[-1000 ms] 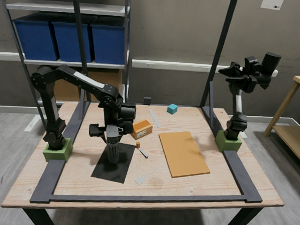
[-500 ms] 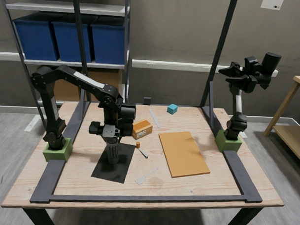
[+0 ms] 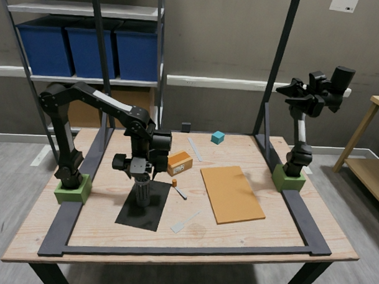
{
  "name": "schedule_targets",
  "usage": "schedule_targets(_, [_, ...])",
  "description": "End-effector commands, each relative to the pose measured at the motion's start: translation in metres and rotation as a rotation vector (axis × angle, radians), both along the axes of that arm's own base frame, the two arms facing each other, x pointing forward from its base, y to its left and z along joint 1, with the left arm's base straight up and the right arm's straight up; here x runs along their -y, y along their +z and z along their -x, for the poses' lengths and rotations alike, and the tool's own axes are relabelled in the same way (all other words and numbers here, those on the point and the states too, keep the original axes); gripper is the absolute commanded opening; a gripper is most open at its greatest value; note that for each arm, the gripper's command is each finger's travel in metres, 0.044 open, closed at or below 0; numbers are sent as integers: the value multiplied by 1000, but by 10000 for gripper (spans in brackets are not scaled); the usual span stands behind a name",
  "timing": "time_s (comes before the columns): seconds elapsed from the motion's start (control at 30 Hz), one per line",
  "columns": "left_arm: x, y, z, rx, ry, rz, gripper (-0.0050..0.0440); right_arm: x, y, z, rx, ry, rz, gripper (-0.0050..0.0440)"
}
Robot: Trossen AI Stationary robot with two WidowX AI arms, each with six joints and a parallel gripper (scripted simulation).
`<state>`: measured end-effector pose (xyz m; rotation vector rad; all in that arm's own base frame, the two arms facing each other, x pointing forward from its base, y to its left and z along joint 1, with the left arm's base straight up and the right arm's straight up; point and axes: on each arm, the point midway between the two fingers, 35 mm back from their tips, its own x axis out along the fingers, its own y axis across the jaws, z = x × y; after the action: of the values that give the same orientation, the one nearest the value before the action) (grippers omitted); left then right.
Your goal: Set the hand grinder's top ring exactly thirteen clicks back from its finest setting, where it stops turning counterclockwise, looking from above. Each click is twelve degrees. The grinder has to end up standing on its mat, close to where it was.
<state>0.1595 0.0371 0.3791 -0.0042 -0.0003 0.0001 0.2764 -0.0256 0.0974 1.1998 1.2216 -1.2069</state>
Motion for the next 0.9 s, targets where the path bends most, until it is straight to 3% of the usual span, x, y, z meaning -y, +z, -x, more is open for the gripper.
schedule_targets(0.0, [0,3,0,2,-1,-9,400,1,9,-3,36,205,7,400])
schedule_targets(0.17, [0,3,0,2,-1,-9,400,1,9,-2,36,351,8,400])
schedule_targets(0.4, [0,3,0,2,-1,-9,400,1,10,-1,35,730,12,400])
schedule_targets(0.87, [0,3,0,2,-1,-9,400,1,9,-3,33,737,13,386])
